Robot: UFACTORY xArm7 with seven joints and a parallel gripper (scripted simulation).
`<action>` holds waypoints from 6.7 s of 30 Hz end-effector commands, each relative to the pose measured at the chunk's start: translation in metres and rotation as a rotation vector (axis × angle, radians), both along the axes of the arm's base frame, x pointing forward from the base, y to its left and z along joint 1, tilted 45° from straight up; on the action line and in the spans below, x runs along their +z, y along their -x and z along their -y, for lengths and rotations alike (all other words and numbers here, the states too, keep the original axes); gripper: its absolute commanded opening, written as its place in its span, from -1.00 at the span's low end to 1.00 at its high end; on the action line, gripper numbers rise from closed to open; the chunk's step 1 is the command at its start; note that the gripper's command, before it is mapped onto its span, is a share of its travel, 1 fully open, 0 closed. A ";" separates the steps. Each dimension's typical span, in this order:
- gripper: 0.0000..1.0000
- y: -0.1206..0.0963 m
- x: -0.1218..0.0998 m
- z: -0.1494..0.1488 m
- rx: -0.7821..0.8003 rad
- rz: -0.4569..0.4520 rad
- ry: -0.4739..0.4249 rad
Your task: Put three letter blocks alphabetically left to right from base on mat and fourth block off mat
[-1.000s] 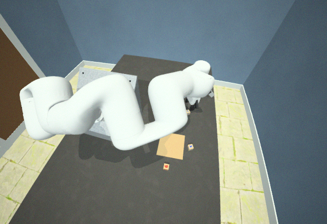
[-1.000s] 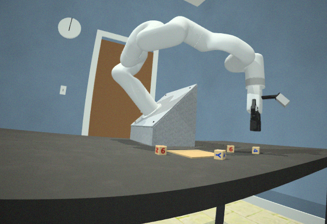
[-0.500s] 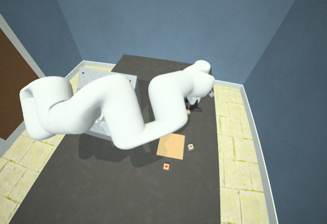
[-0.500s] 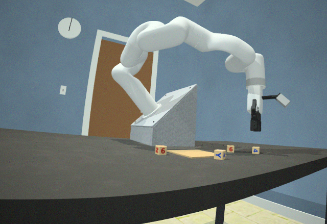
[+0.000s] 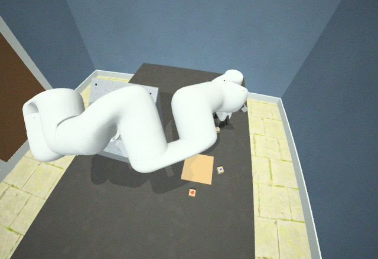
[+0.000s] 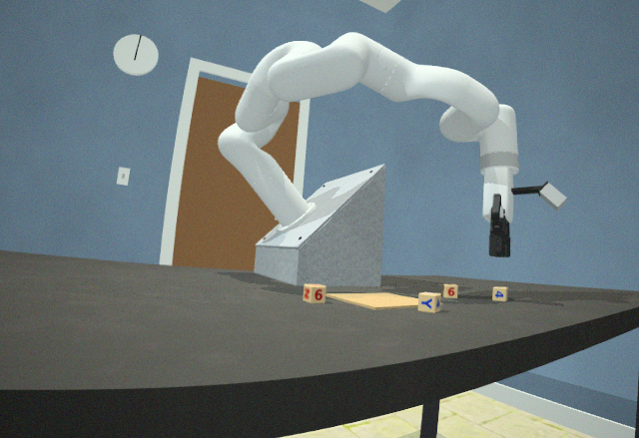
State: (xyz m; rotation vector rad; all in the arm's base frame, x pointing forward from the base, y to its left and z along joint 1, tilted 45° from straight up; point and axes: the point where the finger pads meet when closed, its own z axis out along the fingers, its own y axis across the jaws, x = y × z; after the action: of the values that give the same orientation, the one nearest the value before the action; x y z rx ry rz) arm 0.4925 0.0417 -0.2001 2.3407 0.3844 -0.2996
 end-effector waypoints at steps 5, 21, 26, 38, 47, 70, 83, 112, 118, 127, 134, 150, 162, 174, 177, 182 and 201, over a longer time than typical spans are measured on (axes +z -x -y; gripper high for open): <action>0.26 -0.001 0.000 -0.002 0.002 0.003 -0.004; 0.26 0.000 -0.010 0.008 0.002 0.003 -0.004; 0.26 0.001 -0.015 0.013 0.002 0.003 -0.004; 0.26 0.002 -0.027 0.024 0.002 0.003 -0.004; 0.26 0.003 -0.032 0.030 0.002 0.003 -0.004; 0.26 0.003 -0.036 0.034 0.002 0.003 -0.004; 0.26 0.003 -0.036 0.034 0.002 0.003 -0.004; 0.26 0.002 -0.037 0.033 0.002 0.003 -0.004; 0.26 0.002 -0.037 0.033 0.002 0.003 -0.004; 0.26 0.002 -0.037 0.033 0.002 0.003 -0.004; 0.26 0.002 -0.037 0.033 0.002 0.003 -0.004; 0.26 0.002 -0.037 0.033 0.002 0.003 -0.004; 0.26 0.003 -0.045 0.041 0.002 0.003 -0.004; 0.26 0.005 -0.056 0.052 0.002 0.003 -0.004; 0.26 0.005 -0.057 0.053 0.002 0.003 -0.004; 0.26 0.005 -0.058 0.053 0.002 0.003 -0.004; 0.26 0.005 -0.058 0.053 0.002 0.003 -0.004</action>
State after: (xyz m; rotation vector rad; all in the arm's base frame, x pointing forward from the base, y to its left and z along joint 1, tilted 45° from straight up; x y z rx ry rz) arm 0.4860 -0.0143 -0.2587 2.3409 0.3846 -0.2997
